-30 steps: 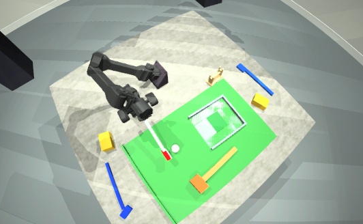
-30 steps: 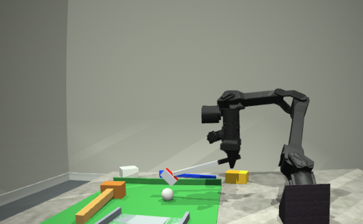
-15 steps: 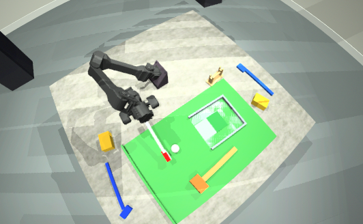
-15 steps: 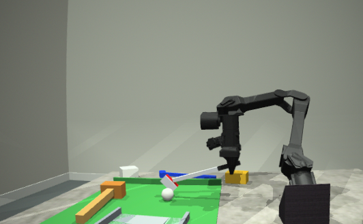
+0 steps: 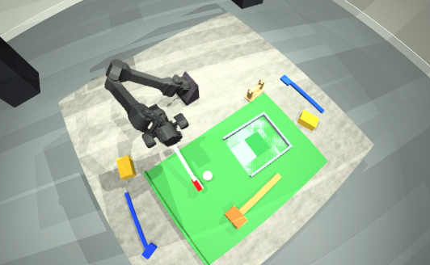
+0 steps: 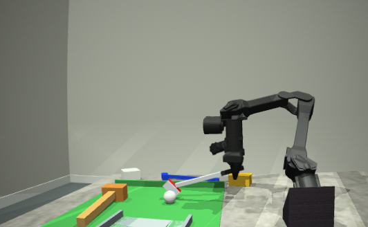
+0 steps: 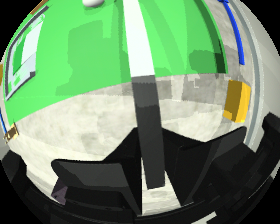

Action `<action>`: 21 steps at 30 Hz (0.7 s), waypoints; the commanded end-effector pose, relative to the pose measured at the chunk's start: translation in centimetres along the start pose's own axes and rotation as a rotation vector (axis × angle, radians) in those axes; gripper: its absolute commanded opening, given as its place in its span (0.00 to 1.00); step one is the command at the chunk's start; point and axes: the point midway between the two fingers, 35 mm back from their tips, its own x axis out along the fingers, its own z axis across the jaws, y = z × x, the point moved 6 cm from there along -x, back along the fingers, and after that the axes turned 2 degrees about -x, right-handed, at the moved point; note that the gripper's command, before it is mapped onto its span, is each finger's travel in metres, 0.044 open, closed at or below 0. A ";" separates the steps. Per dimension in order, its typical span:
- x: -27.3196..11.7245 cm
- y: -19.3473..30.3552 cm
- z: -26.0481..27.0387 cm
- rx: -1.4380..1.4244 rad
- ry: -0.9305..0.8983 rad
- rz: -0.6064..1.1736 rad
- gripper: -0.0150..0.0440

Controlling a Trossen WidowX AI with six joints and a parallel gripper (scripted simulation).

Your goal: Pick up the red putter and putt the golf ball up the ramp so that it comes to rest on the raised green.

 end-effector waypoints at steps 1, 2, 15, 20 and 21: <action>0.0 0.0 -0.1 0.003 0.000 -0.001 0.25; 0.0 0.0 -0.2 0.003 0.000 -0.001 0.25; 0.2 0.1 -3.0 -0.002 0.005 -0.006 0.25; 0.4 0.2 -2.7 -0.004 0.001 0.002 0.25; 0.4 0.1 -2.5 -0.004 0.000 0.002 0.25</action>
